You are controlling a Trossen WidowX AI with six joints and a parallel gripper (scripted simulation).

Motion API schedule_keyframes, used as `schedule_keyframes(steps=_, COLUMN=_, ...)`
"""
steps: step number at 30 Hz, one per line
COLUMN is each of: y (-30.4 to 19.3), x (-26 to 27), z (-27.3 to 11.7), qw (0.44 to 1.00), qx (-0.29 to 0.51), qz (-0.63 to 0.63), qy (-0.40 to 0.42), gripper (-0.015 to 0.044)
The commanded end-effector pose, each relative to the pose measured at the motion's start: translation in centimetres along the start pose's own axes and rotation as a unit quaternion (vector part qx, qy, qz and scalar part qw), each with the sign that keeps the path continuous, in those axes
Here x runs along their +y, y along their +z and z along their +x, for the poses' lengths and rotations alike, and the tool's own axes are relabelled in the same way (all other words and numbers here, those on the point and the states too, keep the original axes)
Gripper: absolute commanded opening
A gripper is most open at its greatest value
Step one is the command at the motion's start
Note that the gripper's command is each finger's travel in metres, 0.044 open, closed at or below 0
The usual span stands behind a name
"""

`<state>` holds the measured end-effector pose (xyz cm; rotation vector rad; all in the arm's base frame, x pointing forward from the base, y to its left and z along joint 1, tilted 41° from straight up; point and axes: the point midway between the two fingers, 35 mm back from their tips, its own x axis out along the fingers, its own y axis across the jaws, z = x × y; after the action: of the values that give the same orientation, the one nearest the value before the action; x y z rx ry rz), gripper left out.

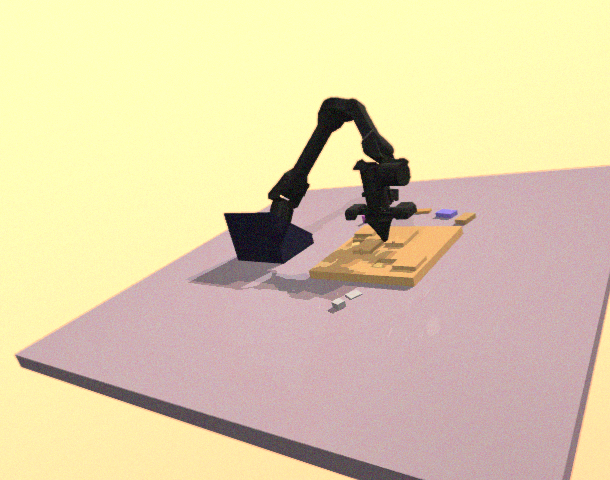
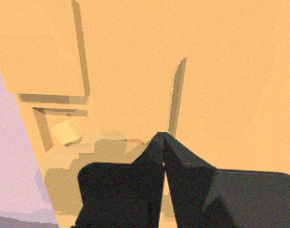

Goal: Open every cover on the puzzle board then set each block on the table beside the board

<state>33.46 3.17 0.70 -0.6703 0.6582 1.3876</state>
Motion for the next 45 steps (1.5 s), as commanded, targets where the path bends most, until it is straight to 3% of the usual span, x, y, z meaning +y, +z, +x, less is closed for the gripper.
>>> schedule_keyframes(steps=1, y=0.2, x=0.4, z=0.1, qw=1.000, qx=-0.001, qz=0.001, qy=0.000, gripper=0.0000)
schedule_keyframes(steps=45, y=0.4, x=5.2, z=0.3, qw=1.000, qx=-0.002, qz=0.002, qy=0.001, gripper=0.0000)
